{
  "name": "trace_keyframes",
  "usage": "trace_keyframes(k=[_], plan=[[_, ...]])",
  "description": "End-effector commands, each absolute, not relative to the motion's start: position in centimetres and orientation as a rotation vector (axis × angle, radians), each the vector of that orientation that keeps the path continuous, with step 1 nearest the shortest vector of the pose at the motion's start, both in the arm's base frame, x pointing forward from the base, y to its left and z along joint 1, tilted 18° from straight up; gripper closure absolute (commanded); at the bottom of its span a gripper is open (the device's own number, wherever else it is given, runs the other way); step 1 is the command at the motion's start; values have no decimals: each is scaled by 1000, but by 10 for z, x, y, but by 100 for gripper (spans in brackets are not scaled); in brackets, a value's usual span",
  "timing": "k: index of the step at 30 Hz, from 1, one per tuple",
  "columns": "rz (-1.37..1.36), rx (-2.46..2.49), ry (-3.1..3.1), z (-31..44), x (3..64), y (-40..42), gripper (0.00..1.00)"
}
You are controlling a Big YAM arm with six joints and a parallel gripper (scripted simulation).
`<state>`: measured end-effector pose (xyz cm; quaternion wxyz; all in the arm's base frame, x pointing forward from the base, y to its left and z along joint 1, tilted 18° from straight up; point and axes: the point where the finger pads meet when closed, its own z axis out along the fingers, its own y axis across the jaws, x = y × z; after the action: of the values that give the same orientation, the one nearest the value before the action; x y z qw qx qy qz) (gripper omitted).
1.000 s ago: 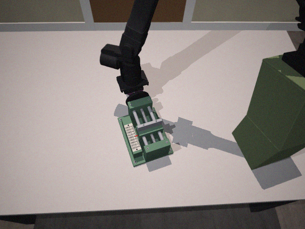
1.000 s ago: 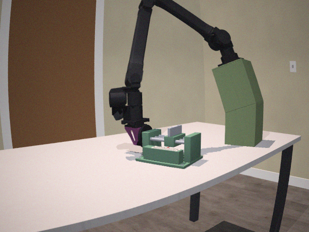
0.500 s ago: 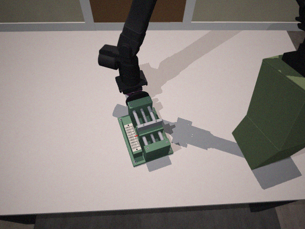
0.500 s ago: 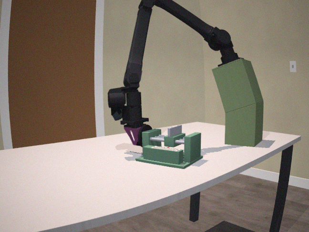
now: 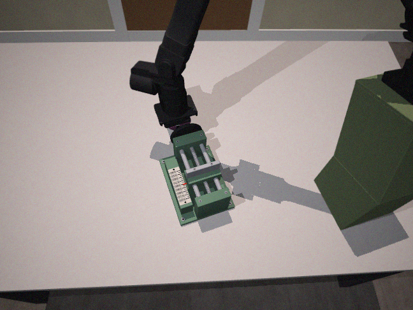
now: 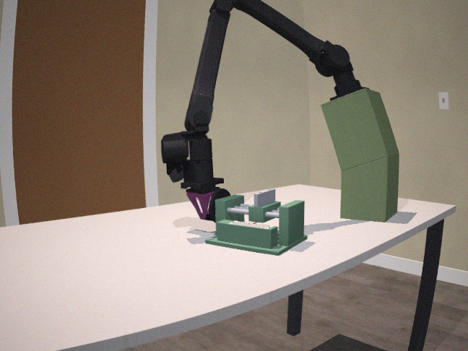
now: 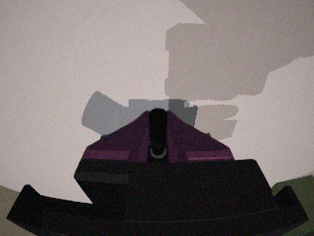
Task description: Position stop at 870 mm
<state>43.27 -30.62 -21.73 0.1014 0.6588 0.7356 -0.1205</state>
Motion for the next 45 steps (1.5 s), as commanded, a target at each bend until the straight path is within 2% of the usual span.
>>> trace_keyframes(k=[1, 13, 17, 45], plan=[[-310, 1901, 2159, -214, 473, -297, 94], [-309, 1900, 2159, -210, 476, -296, 94], [-291, 1881, 2125, -182, 491, -300, 94], [-291, 1882, 2126, -171, 493, -296, 94]])
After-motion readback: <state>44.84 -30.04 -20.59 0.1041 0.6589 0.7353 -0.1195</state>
